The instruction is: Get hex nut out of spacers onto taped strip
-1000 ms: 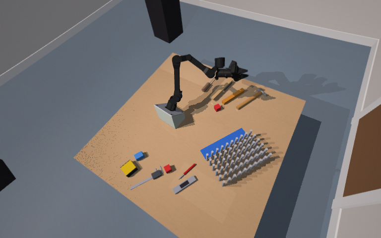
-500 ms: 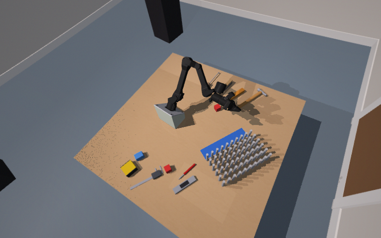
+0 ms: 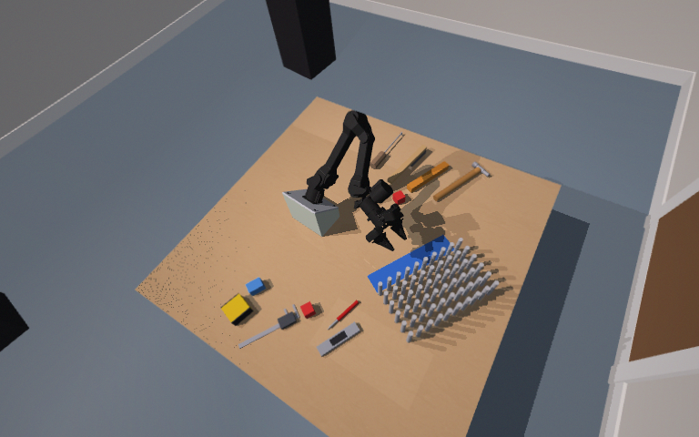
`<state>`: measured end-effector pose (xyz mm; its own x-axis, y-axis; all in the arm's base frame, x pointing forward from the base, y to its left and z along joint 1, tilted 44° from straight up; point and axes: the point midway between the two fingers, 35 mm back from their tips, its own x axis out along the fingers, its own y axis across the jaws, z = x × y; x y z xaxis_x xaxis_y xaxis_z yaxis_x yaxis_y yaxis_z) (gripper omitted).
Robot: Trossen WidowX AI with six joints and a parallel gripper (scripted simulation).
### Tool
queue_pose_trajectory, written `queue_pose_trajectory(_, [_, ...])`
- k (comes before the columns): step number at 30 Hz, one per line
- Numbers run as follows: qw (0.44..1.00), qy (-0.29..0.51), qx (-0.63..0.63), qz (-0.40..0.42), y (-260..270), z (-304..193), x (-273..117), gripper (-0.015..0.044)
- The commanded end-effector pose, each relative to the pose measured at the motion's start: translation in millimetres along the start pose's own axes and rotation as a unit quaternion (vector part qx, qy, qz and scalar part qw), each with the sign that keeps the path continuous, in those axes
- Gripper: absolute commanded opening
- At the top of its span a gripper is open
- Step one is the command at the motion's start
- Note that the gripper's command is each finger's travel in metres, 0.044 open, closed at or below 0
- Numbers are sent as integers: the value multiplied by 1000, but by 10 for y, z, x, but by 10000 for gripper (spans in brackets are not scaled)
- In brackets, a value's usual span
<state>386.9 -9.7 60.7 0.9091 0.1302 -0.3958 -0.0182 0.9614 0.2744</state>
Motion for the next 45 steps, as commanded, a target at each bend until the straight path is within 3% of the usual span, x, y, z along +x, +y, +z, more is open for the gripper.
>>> queue_pose_trajectory(1, [1000, 8, 17, 3, -33, -74, -17, 440])
queue_pose_trajectory(35, [1000, 9, 15, 6, -6, -68, -15, 440])
queue_pose_trajectory(45, [974, 48, -113, 191, 1565, 185, -300, 440])
